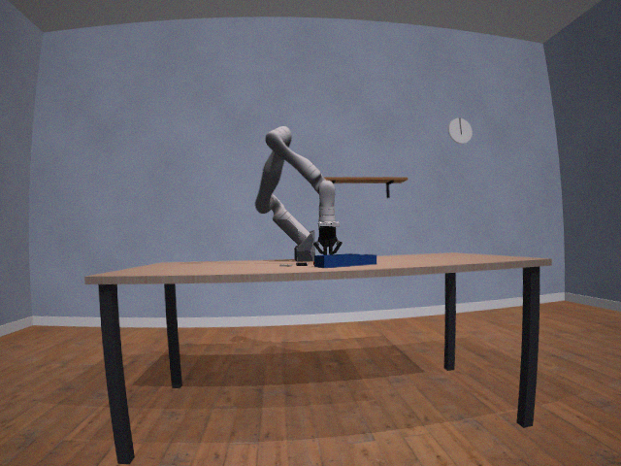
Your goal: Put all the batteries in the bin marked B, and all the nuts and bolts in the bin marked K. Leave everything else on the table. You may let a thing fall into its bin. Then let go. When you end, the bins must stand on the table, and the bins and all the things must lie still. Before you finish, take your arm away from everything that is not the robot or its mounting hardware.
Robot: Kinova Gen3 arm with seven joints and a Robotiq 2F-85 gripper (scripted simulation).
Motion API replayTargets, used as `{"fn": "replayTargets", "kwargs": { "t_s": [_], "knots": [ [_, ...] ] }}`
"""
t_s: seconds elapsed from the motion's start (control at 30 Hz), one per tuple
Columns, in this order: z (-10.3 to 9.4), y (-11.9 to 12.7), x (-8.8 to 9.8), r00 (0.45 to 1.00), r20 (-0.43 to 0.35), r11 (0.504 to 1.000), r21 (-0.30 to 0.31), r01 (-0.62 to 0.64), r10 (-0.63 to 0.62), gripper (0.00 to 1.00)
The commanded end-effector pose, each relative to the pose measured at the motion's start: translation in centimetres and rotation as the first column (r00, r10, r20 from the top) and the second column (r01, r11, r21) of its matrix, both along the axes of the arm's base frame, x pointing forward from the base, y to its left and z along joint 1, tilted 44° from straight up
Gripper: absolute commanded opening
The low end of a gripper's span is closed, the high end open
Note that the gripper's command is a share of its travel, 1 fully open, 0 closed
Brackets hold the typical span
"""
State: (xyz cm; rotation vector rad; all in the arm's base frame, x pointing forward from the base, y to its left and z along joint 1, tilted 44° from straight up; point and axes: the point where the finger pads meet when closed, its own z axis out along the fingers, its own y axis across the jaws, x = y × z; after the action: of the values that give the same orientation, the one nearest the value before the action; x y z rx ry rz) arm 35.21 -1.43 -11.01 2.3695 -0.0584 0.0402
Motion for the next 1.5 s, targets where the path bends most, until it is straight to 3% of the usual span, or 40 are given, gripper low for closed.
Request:
{"fn": "replayTargets", "kwargs": {
  "t_s": [0.0,0.53,1.2,1.47],
  "knots": [
    [0.0,0.1,0.0,1.0,0.001,1.0,0.001,-0.001,0.001,0.05],
    [0.0,0.1,0.0,1.0,0.001,1.0,0.001,-0.001,0.001,0.05],
    [4.3,4.2,0.0,1.0,0.001,1.0,0.001,-0.001,0.001,0.05],
    [4.3,4.2,0.0,1.0,0.001,1.0,0.001,-0.001,0.001,0.05]
  ]
}}
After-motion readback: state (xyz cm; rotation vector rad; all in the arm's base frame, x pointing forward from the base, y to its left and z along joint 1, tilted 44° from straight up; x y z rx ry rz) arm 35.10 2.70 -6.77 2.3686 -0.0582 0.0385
